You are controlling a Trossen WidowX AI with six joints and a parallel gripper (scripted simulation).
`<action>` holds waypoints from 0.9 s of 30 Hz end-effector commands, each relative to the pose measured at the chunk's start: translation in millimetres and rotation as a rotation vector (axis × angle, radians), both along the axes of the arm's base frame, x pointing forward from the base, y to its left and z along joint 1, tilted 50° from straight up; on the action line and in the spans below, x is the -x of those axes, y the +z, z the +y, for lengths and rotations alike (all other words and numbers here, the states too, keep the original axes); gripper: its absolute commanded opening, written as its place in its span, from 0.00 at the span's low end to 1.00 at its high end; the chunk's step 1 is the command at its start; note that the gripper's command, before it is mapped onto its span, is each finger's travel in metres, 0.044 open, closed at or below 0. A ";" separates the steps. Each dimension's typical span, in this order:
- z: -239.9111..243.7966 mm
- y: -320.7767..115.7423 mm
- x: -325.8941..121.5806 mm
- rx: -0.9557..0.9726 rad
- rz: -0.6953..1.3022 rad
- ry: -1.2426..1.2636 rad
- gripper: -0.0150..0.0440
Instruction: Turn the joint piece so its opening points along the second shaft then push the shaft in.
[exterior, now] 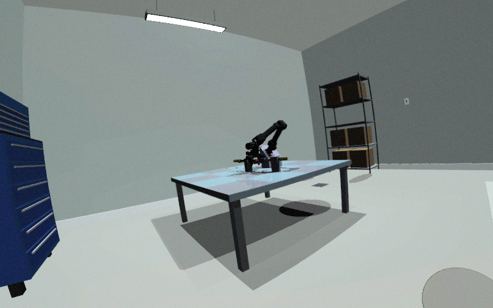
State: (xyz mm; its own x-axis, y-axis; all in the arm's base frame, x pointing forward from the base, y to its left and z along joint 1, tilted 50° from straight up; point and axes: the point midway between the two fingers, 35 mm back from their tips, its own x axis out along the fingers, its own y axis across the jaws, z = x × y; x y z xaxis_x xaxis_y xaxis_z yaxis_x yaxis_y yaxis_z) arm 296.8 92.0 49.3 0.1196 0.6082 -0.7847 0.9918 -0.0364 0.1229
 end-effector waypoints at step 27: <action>-40.7 31.4 0.4 -0.151 -0.186 0.198 1.00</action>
State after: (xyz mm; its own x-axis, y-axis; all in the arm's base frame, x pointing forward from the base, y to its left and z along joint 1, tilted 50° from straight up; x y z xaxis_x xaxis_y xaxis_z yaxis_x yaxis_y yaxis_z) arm 294.5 59.4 75.8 0.1171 0.7485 -0.6528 0.9662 0.0661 0.2491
